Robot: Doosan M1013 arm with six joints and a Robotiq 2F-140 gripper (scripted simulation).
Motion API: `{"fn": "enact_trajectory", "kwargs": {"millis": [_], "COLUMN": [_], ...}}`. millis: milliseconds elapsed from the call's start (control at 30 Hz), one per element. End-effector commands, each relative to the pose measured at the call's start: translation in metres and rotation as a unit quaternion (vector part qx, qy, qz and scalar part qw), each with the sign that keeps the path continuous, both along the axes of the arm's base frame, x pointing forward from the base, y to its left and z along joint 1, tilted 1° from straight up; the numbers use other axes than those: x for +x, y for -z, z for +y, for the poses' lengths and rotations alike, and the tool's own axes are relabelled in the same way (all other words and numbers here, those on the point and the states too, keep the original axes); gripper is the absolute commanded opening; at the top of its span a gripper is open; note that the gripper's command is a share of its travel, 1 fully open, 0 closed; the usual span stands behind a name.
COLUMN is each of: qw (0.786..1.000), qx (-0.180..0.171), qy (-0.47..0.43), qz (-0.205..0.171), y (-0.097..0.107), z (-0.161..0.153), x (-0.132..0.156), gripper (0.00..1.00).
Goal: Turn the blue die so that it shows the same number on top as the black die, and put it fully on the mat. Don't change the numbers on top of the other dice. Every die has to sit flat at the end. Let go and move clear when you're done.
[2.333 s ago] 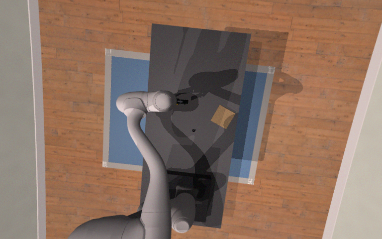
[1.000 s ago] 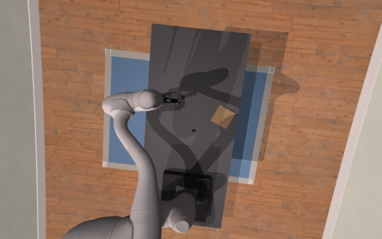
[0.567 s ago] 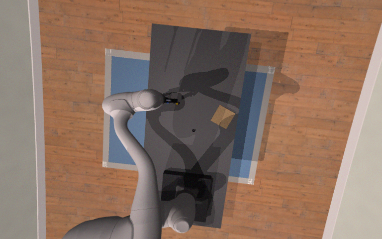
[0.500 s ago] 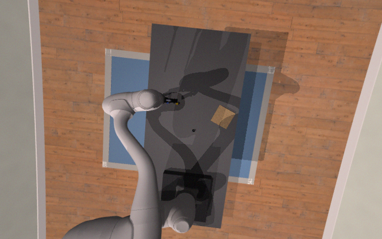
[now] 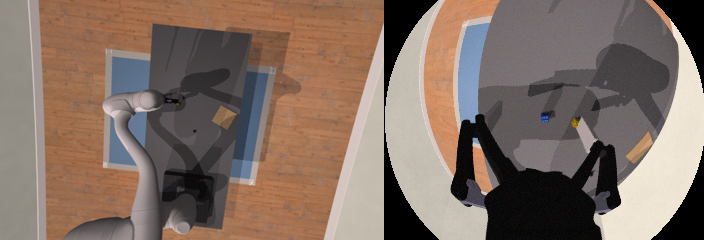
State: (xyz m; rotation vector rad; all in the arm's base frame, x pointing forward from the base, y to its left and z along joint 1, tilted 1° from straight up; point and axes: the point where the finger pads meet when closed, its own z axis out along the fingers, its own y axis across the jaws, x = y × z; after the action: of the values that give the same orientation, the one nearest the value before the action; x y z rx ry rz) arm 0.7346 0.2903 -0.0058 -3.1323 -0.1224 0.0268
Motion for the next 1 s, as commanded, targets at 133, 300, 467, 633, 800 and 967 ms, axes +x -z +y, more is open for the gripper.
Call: {"fn": "enact_trajectory", "kwargs": {"millis": [133, 300, 467, 633, 800, 967], "qw": [1.0, 1.0, 1.0, 1.0, 1.0, 1.0], "qx": [0.0, 0.0, 0.0, 0.0, 0.0, 0.0], "qy": [0.0, 0.0, 0.0, 0.0, 0.0, 0.0], "qz": [0.0, 0.0, 0.0, 0.0, 0.0, 0.0], "y": [-0.014, -0.039, -0.07, -0.094, -0.098, -0.098], "z": [0.0, 0.0, 0.0, -0.001, -0.001, -0.001], "x": [0.0, 0.001, 0.001, 0.002, 0.002, 0.002], "gripper": [1.0, 1.0, 1.0, 1.0, 1.0, 1.0]}}
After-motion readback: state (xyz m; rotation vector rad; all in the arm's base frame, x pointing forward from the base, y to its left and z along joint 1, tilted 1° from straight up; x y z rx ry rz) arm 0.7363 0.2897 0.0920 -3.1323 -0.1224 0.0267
